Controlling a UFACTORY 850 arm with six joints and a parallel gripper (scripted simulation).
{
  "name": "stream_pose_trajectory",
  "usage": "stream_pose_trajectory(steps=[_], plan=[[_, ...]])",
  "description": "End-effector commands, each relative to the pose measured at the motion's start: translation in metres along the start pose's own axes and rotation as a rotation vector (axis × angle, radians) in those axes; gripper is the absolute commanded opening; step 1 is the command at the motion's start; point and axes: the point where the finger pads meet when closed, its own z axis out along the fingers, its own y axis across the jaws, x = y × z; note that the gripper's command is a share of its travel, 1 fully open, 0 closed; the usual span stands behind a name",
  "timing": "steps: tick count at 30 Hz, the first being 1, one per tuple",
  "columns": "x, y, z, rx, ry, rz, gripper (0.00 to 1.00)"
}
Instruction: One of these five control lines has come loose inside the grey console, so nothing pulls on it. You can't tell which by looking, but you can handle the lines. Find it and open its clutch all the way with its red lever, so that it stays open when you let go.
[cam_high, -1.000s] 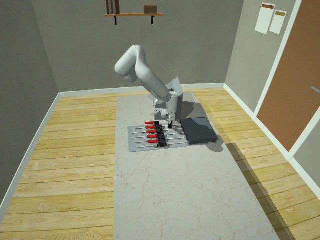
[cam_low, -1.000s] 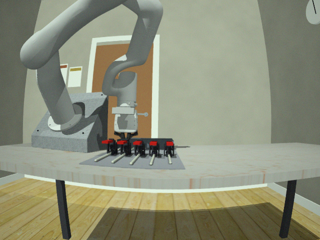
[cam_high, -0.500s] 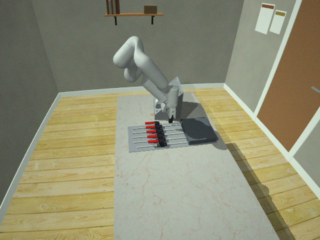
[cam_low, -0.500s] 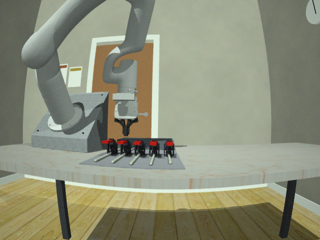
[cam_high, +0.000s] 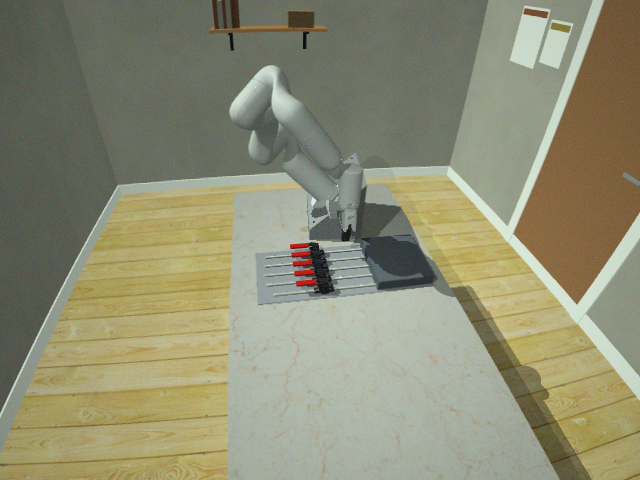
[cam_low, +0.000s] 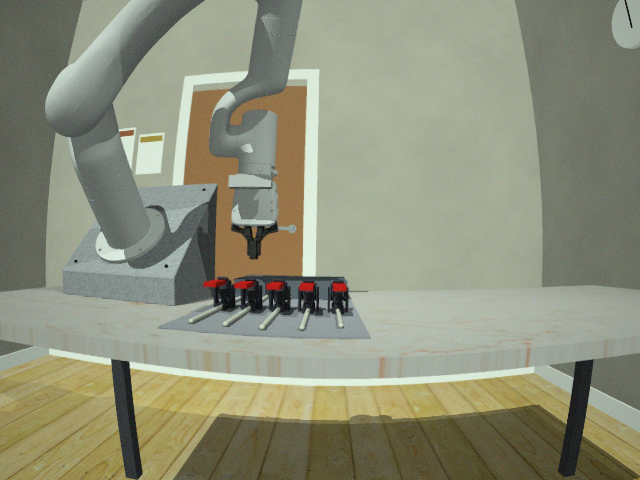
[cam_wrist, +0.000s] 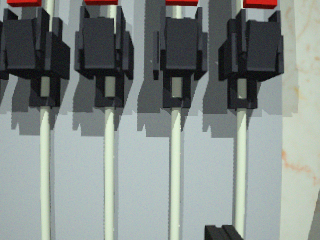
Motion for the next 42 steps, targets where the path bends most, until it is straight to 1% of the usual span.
stream_pose_trajectory(steps=[1,2,4,42], plan=[[-0.039,-0.002,-0.021,-0.002,0.001,0.000,0.00],[-0.050,-0.002,-0.026,-0.002,0.000,0.000,0.00],[-0.055,-0.001,-0.029,-0.002,-0.001,0.000,0.00],[-0.055,-0.001,-0.029,-0.002,-0.001,0.000,0.00]])
